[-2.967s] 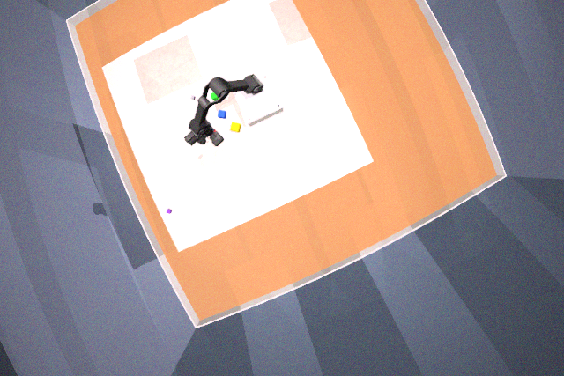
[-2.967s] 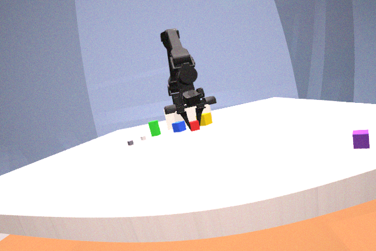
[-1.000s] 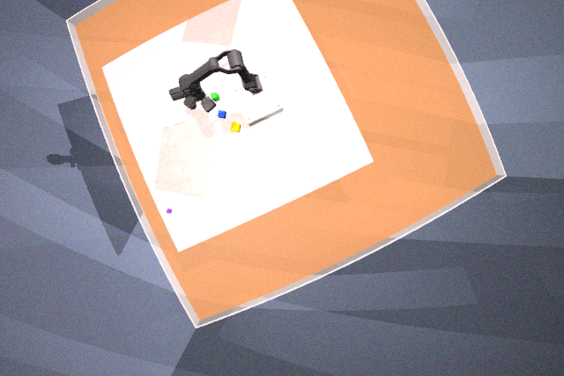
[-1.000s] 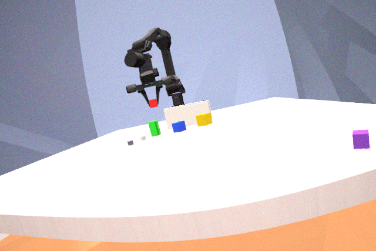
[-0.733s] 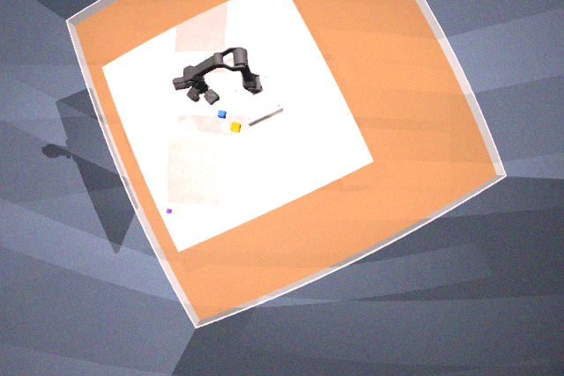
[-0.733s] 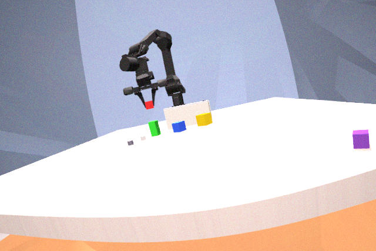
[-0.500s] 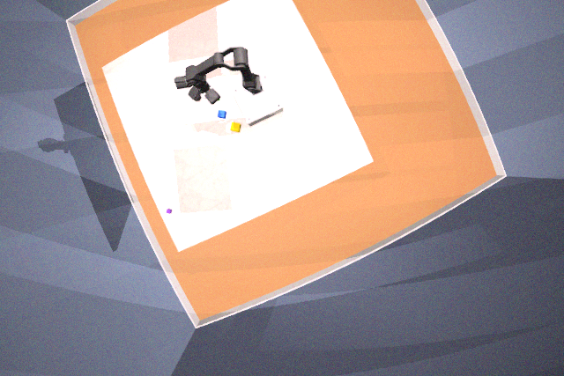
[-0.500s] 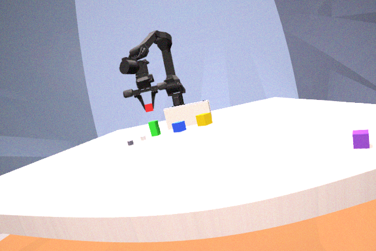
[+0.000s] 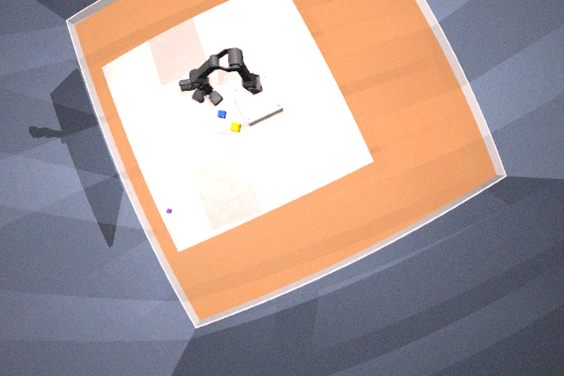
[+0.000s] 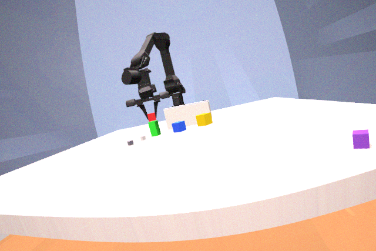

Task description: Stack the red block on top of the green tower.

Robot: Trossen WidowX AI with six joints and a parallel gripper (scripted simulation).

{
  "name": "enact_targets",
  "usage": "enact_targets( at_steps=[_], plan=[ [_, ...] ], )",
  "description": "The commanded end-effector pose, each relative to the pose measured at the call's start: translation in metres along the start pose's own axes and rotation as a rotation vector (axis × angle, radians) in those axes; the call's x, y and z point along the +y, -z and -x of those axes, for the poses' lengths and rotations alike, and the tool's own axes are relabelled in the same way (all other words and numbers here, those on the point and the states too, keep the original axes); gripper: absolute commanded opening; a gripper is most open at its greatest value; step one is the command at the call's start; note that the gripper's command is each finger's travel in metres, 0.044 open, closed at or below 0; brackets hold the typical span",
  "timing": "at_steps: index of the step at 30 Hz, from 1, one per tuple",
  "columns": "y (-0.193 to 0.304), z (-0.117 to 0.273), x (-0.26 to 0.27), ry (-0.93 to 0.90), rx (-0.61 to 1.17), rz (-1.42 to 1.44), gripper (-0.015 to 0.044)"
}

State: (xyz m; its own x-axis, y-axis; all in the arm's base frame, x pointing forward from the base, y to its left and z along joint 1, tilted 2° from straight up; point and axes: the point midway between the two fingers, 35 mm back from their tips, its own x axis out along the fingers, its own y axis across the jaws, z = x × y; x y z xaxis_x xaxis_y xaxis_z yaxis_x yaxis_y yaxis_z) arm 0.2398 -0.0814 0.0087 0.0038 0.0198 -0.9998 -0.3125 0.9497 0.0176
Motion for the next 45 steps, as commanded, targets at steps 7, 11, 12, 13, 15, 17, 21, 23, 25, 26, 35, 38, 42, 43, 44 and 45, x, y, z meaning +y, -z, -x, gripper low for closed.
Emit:
enact_targets(
  at_steps=[7, 11, 12, 13, 15, 17, 21, 23, 25, 26, 35, 38, 42, 43, 44, 45],
  plan=[
    [0.0008, -0.0044, -0.0002, 0.005, 0.001, 0.003, 0.0000],
    [0.0008, -0.0043, -0.0002, 0.005, 0.001, 0.003, 0.0000],
    [0.0008, -0.0043, -0.0002, 0.005, 0.001, 0.003, 0.0000],
    [0.0008, -0.0043, -0.0002, 0.005, 0.001, 0.003, 0.0000],
    [0.0008, -0.0043, -0.0002, 0.005, 0.001, 0.003, 0.0000],
    [0.0008, -0.0046, -0.0002, 0.005, 0.001, 0.003, 0.0000],
    [0.0008, -0.0051, -0.0002, 0.005, 0.001, 0.003, 0.0000],
    [0.0008, -0.0051, -0.0002, 0.005, 0.001, 0.003, 0.0000],
    [0.0008, -0.0051, -0.0002, 0.005, 0.001, 0.003, 0.0000],
    [0.0008, -0.0051, -0.0002, 0.005, 0.001, 0.003, 0.0000],
    [0.0007, -0.0042, 0.0005, 0.000, 0.000, 0.000, 0.0105],
    [0.0007, -0.0042, 0.0005, 0.000, 0.000, 0.000, 0.0184],
    [0.0007, -0.0042, 0.0005, 0.000, 0.000, 0.000, 0.0289],
    [0.0007, -0.0042, 0.0005, 0.000, 0.000, 0.000, 0.0315],
    [0.0007, -0.0042, 0.0005, 0.000, 0.000, 0.000, 0.0341],
    [0.0007, -0.0042, 0.0005, 0.000, 0.000, 0.000, 0.0368]
  ],
)
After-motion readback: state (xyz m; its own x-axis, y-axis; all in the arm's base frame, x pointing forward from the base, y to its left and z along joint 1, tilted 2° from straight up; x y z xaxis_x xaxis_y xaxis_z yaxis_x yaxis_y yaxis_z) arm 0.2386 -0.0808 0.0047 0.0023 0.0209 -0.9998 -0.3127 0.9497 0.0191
